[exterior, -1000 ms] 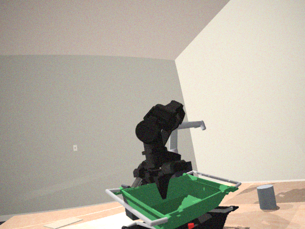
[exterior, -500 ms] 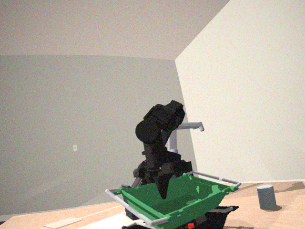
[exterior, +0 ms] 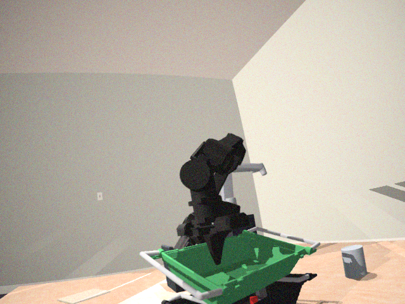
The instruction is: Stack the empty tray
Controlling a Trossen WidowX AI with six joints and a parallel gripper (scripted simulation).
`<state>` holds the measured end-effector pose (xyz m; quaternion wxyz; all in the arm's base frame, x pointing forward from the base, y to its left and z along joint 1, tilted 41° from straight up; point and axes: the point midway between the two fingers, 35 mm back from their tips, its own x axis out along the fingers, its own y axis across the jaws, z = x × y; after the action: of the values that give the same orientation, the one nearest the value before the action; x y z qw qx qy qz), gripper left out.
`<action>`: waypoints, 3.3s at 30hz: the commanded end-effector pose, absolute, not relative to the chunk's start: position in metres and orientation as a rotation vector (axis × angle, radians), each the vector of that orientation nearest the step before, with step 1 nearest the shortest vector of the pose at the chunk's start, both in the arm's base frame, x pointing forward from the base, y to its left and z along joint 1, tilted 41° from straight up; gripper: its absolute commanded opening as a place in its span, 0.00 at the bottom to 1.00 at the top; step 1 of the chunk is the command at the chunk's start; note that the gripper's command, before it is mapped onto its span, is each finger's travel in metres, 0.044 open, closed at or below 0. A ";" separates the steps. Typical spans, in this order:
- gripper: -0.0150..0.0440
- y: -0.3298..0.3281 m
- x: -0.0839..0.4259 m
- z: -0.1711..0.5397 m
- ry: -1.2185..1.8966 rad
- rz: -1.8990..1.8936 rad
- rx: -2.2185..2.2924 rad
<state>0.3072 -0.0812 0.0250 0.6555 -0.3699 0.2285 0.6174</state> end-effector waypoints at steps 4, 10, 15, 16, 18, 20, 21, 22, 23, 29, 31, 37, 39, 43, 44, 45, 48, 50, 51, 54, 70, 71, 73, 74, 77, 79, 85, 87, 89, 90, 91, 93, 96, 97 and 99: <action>0.25 -0.074 0.302 0.016 0.532 1.421 -0.832; 0.25 -0.074 0.302 0.016 0.532 1.421 -0.832; 0.25 -0.074 0.302 0.016 0.532 1.421 -0.832; 0.25 -0.074 0.302 0.016 0.532 1.421 -0.832; 0.25 -0.074 0.302 0.016 0.532 1.421 -0.832; 0.25 -0.074 0.302 0.016 0.532 1.421 -0.832; 0.25 -0.074 0.302 0.016 0.532 1.421 -0.832; 0.25 -0.074 0.302 0.016 0.532 1.421 -0.832; 0.25 -0.074 0.302 0.016 0.532 1.421 -0.832; 0.25 -0.074 0.302 0.016 0.532 1.421 -0.832; 0.25 -0.074 0.302 0.016 0.532 1.421 -0.832; 0.25 -0.074 0.302 0.016 0.532 1.421 -0.832; 0.25 -0.074 0.302 0.016 0.532 1.421 -0.832; 0.25 -0.074 0.302 0.016 0.532 1.421 -0.832; 0.25 -0.074 0.302 0.016 0.532 1.421 -0.832; 0.25 -0.074 0.302 0.016 0.532 1.421 -0.832; 0.25 -0.074 0.302 0.016 0.532 1.421 -0.832; 0.25 -0.074 0.302 0.016 0.532 1.421 -0.832; 0.25 -0.074 0.302 0.016 0.532 1.421 -0.832; 0.25 -0.074 0.302 0.016 0.532 1.421 -0.832; 0.25 -0.070 0.300 0.010 0.532 1.421 -0.831; 0.25 -0.070 0.300 0.010 0.532 1.421 -0.831; 0.25 -0.070 0.300 0.010 0.532 1.421 -0.831; 0.25 -0.070 0.300 0.010 0.532 1.421 -0.831; 0.25 -0.070 0.300 0.010 0.532 1.421 -0.831; 0.25 -0.070 0.300 0.010 0.532 1.421 -0.831; 0.25 -0.070 0.300 0.010 0.532 1.421 -0.831; 0.25 -0.070 0.300 0.010 0.532 1.421 -0.831; 0.25 -0.070 0.300 0.010 0.532 1.421 -0.831; 0.25 -0.070 0.300 0.010 0.532 1.421 -0.831; 0.25 -0.070 0.300 0.010 0.532 1.421 -0.831; 0.25 -0.070 0.300 0.010 0.532 1.421 -0.831; 0.25 -0.070 0.300 0.010 0.532 1.421 -0.831; 0.25 -0.070 0.300 0.010 0.532 1.421 -0.831; 0.25 -0.070 0.300 0.010 0.532 1.421 -0.831</action>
<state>0.3035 -0.0745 0.0145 0.6562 -0.3714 0.2269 0.6164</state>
